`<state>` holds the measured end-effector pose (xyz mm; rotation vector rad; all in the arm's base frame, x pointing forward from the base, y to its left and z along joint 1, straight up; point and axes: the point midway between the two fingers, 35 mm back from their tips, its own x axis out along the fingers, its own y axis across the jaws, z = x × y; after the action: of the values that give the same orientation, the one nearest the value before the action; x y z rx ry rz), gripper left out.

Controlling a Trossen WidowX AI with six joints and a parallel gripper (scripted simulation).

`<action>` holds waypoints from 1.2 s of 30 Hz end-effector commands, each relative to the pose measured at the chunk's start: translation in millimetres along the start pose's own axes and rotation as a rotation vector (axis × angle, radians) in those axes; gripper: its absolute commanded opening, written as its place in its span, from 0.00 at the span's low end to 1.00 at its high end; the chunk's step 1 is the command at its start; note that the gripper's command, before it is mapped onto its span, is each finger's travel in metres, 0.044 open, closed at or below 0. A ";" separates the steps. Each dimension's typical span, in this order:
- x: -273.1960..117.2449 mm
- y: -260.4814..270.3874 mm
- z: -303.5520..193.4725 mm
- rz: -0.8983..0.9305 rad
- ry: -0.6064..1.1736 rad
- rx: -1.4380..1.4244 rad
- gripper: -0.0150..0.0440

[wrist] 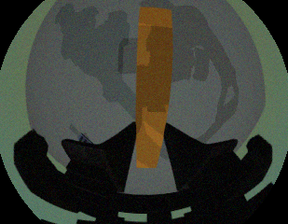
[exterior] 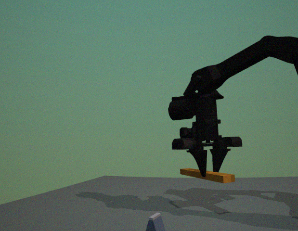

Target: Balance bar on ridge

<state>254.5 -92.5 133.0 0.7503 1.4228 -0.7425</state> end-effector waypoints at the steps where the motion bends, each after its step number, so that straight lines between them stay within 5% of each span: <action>1: -12.4 -0.3 0.2 0.005 -0.012 -0.004 0.25; 36: -26.3 88.2 -38.6 0.012 -0.009 -0.295 0.25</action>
<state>299.4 -17.8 157.9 0.5415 1.4797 -0.5264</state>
